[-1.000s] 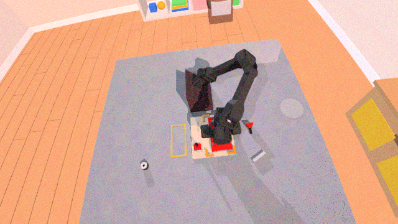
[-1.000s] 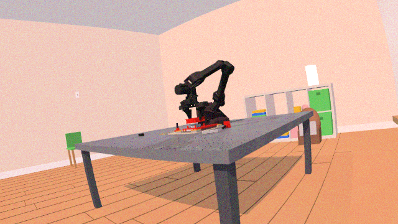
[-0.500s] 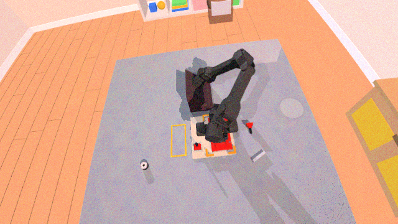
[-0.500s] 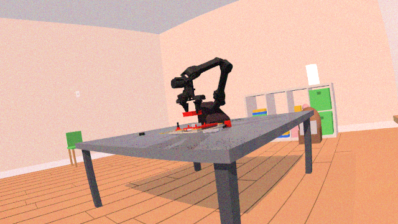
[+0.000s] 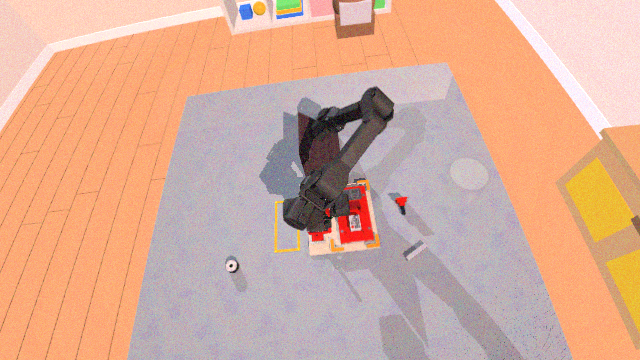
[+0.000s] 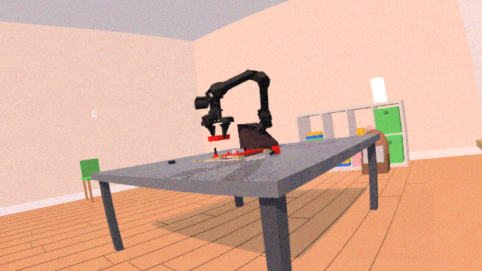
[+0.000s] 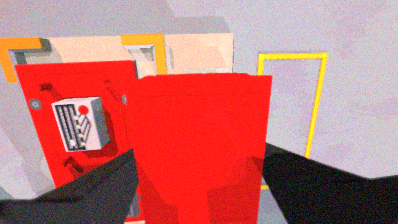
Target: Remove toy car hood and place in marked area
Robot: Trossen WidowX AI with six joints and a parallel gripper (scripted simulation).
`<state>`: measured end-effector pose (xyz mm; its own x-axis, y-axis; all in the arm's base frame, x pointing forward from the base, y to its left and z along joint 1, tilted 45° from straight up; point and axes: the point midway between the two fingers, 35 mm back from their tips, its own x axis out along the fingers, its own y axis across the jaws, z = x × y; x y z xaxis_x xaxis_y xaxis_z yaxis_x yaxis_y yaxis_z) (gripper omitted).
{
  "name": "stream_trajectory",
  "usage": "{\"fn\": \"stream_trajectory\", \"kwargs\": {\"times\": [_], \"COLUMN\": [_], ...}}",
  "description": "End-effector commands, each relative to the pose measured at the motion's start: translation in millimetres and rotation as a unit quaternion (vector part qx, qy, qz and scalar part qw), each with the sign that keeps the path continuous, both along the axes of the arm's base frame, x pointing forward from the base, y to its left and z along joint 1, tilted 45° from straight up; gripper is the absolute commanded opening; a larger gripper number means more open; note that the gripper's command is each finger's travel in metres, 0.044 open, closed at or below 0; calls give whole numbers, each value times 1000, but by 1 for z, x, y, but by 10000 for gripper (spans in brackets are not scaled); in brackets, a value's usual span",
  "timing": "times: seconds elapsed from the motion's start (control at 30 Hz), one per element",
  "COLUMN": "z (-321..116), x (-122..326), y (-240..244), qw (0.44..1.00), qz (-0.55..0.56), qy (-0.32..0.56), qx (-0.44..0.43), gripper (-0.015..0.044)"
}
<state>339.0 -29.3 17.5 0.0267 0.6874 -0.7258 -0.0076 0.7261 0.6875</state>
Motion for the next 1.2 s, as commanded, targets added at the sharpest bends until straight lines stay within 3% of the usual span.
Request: {"fn": "stream_trajectory", "kwargs": {"times": [0.0, 0.63, 1.17], "z": [-10, -82, -92], "x": [1, -32, -33], "y": [-17, -87, -84], "qw": [1000, 1000, 1000], "qz": [1, 10, 11], "qy": [-9, -10, -10], "qx": [-6, 3, 3], "gripper": [0, 0, 0]}}
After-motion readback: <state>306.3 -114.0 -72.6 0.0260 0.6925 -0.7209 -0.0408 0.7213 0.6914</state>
